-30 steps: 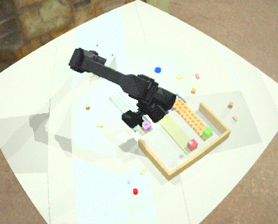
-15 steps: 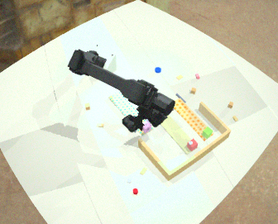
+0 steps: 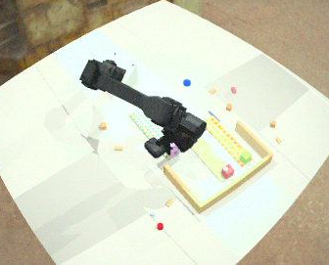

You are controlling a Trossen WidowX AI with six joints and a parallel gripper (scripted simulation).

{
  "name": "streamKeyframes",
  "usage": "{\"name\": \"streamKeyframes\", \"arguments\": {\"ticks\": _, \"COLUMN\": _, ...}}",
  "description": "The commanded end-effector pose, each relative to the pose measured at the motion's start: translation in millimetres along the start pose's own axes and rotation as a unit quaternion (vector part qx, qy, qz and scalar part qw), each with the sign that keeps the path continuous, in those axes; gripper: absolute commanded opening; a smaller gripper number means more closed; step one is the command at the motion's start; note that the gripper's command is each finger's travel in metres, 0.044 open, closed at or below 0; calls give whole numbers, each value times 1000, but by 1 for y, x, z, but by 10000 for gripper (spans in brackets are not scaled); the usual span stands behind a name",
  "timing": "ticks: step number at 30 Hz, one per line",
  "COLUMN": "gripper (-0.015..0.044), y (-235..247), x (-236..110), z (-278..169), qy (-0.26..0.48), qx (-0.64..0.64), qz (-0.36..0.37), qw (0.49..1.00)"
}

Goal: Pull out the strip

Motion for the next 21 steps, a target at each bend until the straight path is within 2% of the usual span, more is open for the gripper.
{"name": "streamKeyframes", "arguments": {"ticks": 1, "gripper": 118, "y": 0, "x": 0, "z": 0, "qy": 0, "qx": 0, "qz": 0, "qw": 1000}}
{"name": "streamKeyframes", "arguments": {"ticks": 4, "gripper": 98, "y": 0, "x": 0, "z": 0, "qy": 0, "qx": 0, "qz": 0, "qw": 1000}}
{"name": "streamKeyframes", "arguments": {"ticks": 8, "gripper": 0, "y": 1, "x": -3, "z": -3, "qy": 0, "qx": 0, "qz": 0, "qw": 1000}}
{"name": "streamKeyframes", "arguments": {"ticks": 21, "gripper": 0, "y": 21, "x": -42, "z": -56, "qy": 3, "qx": -5, "qz": 0, "qw": 1000}}
Point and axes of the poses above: the point midway between the two fingers, 35 mm back from their tips, its own x axis out along the fingers, its own y axis across the jaws, z = x × y, the point moved 2 cm from there along -x, back along the fingers, and after that the axes turned 11 degrees about -x, right-handed, at the moved point
